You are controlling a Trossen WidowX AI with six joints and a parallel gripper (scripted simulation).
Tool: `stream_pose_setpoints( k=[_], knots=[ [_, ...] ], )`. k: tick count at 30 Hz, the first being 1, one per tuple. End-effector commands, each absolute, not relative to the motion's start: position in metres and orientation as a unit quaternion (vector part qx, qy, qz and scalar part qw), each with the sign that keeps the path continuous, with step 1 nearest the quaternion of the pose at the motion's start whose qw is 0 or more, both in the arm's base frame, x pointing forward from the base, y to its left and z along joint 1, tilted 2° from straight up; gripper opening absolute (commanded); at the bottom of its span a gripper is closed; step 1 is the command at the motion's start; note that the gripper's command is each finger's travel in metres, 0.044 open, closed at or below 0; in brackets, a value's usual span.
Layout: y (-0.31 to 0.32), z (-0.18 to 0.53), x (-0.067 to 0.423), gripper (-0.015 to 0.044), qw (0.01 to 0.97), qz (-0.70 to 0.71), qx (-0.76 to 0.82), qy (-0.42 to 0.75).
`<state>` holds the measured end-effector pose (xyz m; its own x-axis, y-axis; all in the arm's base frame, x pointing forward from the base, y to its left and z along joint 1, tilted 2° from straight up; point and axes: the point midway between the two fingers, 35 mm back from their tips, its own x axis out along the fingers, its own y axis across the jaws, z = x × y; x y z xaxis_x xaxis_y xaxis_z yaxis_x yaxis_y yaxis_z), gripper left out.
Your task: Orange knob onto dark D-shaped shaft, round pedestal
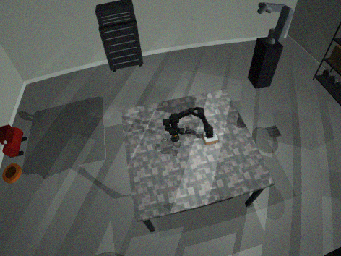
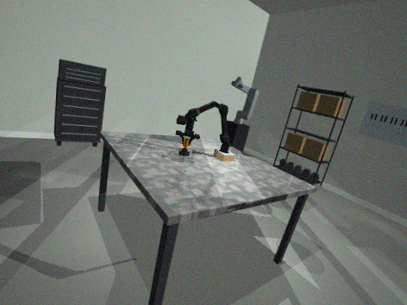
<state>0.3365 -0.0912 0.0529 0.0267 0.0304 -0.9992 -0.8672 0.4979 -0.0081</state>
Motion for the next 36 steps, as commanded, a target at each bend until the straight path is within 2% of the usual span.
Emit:
stream_pose_setpoints(
  k=[1, 36],
  knots=[
    [-0.0909, 0.0504, 0.3362, 0.0, 0.615, 0.376, -0.367, 0.588],
    [-0.091, 0.0542, 0.3366, 0.0, 0.615, 0.376, -0.367, 0.588]
  ],
)
